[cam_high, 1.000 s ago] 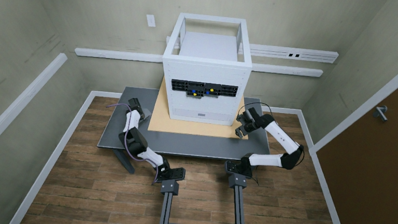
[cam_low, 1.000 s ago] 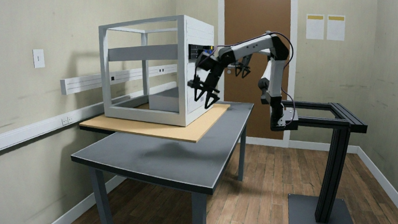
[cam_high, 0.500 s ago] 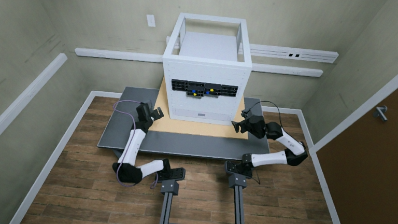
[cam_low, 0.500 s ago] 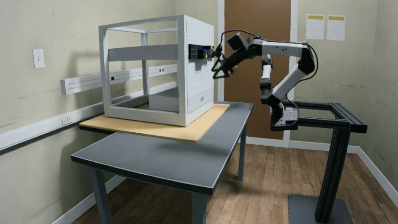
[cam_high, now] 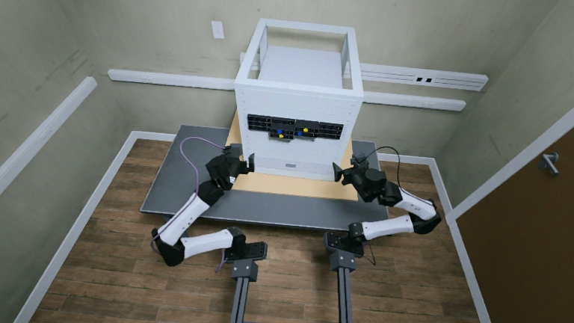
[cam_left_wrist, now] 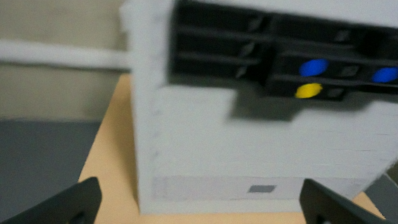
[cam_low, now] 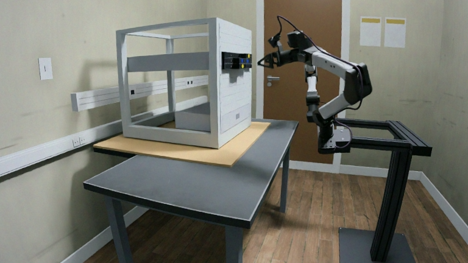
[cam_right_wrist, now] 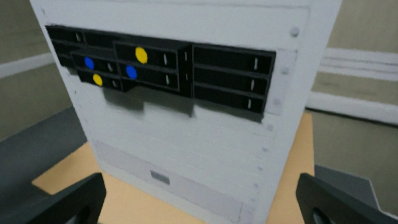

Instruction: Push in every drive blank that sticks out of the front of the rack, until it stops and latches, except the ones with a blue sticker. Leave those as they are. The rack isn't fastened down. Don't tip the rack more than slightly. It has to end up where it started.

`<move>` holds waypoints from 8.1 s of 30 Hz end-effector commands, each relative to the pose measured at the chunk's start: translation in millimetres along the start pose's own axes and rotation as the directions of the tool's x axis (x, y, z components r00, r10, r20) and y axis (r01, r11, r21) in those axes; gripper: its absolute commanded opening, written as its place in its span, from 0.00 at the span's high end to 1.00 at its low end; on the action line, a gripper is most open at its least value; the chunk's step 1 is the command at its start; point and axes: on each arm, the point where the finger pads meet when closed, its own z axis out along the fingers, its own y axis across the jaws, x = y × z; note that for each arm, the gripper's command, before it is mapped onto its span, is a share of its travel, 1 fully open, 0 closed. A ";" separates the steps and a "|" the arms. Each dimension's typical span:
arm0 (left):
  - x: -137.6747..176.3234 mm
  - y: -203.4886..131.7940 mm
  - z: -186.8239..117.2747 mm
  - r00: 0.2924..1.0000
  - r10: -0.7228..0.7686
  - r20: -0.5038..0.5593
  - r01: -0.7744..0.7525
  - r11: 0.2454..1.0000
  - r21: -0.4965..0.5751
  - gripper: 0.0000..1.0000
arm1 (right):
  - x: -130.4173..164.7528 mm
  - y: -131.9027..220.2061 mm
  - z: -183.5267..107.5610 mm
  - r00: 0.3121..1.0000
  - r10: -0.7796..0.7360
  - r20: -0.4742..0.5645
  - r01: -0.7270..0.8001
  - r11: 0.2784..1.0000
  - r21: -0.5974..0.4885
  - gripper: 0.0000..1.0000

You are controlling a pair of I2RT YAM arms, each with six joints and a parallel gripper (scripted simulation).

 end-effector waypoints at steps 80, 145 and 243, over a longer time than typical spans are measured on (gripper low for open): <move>-45.7 -148.0 -53.6 0.960 -0.049 0.274 -0.149 0.740 0.655 0.57 | -35.8 -86.1 4.0 0.963 0.080 0.259 0.088 0.812 -0.577 0.00; 10.5 -140.3 123.9 0.106 -0.985 0.139 0.973 0.131 0.192 1.00 | -76.7 11.4 -13.7 0.948 -0.086 0.307 0.306 0.519 -0.798 0.00; 16.6 -130.4 125.8 0.100 -0.985 0.138 0.965 0.131 0.229 1.00 | -51.7 -8.4 17.7 0.960 -0.236 0.148 0.271 0.668 -0.693 0.00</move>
